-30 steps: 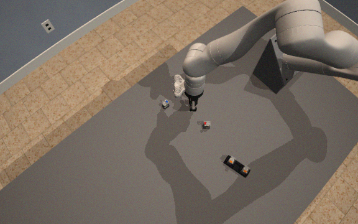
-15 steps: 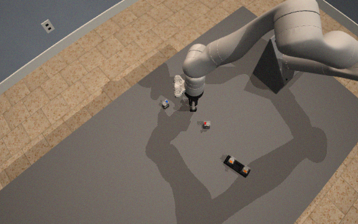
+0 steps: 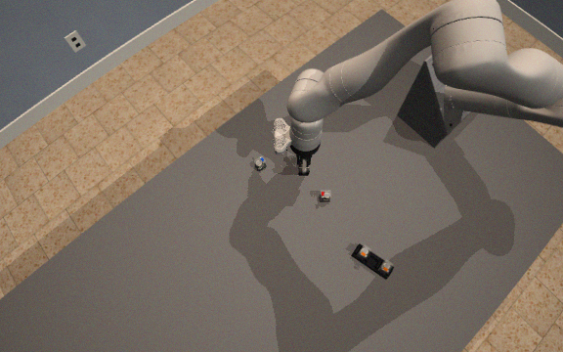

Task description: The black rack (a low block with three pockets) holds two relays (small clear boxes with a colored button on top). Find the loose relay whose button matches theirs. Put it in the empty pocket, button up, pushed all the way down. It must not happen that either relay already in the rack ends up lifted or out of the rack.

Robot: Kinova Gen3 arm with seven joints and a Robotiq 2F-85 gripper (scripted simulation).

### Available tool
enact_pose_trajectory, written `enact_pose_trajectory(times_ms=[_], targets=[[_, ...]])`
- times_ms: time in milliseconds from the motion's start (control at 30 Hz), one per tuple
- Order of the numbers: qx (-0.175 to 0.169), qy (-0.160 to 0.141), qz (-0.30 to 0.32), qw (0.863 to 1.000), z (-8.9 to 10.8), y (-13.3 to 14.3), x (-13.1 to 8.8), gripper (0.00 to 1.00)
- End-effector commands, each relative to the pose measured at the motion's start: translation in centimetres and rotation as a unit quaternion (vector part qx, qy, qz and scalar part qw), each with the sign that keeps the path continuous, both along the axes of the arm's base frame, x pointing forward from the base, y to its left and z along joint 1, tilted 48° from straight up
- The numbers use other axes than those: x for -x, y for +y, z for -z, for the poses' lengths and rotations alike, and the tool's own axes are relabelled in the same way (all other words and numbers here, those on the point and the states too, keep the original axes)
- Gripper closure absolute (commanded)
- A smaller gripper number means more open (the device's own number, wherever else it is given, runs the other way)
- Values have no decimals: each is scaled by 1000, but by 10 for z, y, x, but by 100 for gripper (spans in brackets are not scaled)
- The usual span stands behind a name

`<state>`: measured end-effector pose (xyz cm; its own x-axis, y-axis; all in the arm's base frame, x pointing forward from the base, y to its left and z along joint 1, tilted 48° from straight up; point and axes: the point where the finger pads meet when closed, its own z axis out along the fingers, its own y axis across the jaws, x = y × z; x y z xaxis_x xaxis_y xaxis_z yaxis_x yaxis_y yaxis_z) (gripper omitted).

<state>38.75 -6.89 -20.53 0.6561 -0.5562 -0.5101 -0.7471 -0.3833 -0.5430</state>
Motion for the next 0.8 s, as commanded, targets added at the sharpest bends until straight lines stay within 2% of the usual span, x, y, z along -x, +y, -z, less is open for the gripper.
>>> enact_pose_trajectory(times_ms=[0, 533, 567, 767], targets=[[1, 0, 1, 1000, 0, -1, 0, 47], [1, 0, 1, 1000, 0, -1, 0, 47], [1, 0, 1, 1000, 0, -1, 0, 100], [1, 0, 1, 1000, 0, -1, 0, 100]])
